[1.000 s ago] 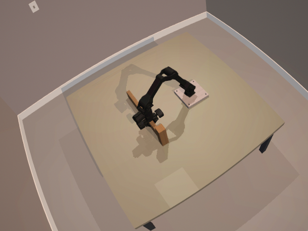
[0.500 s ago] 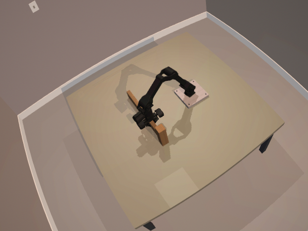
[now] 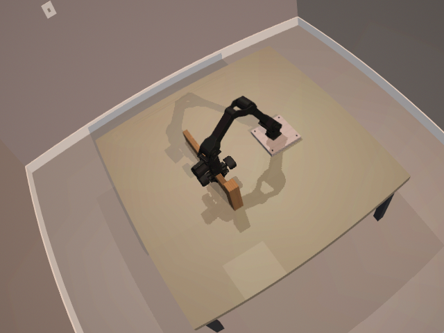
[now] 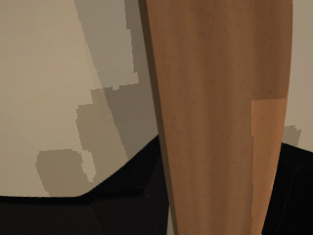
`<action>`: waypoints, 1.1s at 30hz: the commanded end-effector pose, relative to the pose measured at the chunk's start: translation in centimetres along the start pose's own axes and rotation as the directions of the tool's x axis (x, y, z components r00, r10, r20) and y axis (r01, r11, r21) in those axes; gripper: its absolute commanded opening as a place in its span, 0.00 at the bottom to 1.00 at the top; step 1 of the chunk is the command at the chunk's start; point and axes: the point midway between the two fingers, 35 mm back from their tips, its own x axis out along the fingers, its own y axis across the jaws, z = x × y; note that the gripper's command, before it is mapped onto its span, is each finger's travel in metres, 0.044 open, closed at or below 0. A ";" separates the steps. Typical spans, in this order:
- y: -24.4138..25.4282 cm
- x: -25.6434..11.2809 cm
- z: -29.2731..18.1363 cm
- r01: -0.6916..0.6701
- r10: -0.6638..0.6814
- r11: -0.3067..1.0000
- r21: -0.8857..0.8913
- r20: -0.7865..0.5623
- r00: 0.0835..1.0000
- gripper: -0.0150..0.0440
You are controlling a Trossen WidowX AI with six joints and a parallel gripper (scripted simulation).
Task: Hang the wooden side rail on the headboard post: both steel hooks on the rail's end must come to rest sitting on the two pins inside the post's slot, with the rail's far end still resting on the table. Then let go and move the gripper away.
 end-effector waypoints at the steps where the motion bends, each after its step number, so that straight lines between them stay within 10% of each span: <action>1: 0.3 -0.6 0.0 -0.014 0.014 1.000 0.012 -0.001 1.000 0.25; 33: 0.3 -1.1 0.0 -0.014 0.014 1.000 0.012 -0.001 1.000 0.25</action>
